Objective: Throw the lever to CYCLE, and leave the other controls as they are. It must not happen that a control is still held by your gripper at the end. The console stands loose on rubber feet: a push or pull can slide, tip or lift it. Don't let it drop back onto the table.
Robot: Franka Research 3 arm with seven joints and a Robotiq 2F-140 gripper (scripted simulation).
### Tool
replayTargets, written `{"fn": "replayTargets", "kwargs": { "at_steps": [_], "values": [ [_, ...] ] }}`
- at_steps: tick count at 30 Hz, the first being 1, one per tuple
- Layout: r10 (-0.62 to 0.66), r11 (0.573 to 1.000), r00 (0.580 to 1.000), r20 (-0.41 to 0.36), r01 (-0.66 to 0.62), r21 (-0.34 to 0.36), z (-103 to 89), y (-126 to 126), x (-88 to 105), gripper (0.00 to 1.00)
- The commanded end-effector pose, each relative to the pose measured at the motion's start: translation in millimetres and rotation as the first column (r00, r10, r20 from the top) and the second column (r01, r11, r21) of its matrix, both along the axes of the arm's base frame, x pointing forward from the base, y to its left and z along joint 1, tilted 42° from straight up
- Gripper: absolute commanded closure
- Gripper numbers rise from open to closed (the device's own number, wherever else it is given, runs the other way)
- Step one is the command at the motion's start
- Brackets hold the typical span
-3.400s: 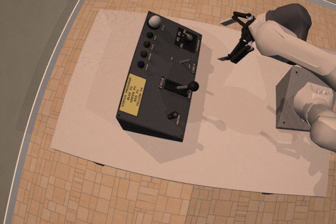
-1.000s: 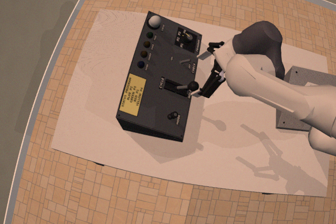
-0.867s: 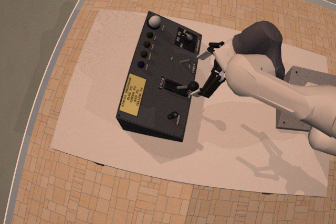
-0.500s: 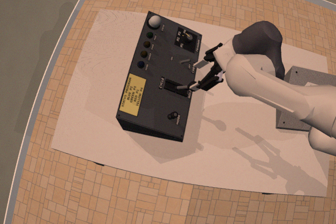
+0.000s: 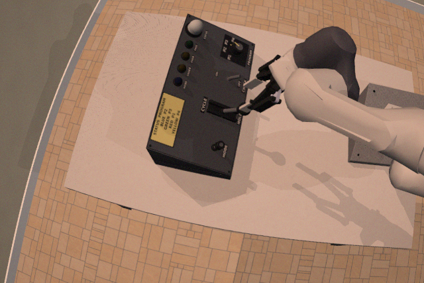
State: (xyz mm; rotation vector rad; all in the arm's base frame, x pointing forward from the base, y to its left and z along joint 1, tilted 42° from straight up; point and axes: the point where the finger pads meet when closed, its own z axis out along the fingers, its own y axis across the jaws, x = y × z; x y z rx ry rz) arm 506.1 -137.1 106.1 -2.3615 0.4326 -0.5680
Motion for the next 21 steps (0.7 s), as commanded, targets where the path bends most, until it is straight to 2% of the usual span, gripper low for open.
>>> {"fn": "replayTargets", "kwargs": {
  "at_steps": [1,12,18,21],
  "values": [
    [-0.004,1.0,1.0,-0.001,0.004,0.004,1.0,0,0.8,0.56],
    [-0.004,1.0,1.0,-0.001,0.004,0.004,0.9,0,0.5,0.56],
    [-0.003,1.0,1.0,-0.001,0.003,0.004,-9.8,15,-27.1,0.56],
    [-0.004,1.0,1.0,-0.001,0.004,0.004,-10.7,16,-29.2,0.56]
  ]
}}
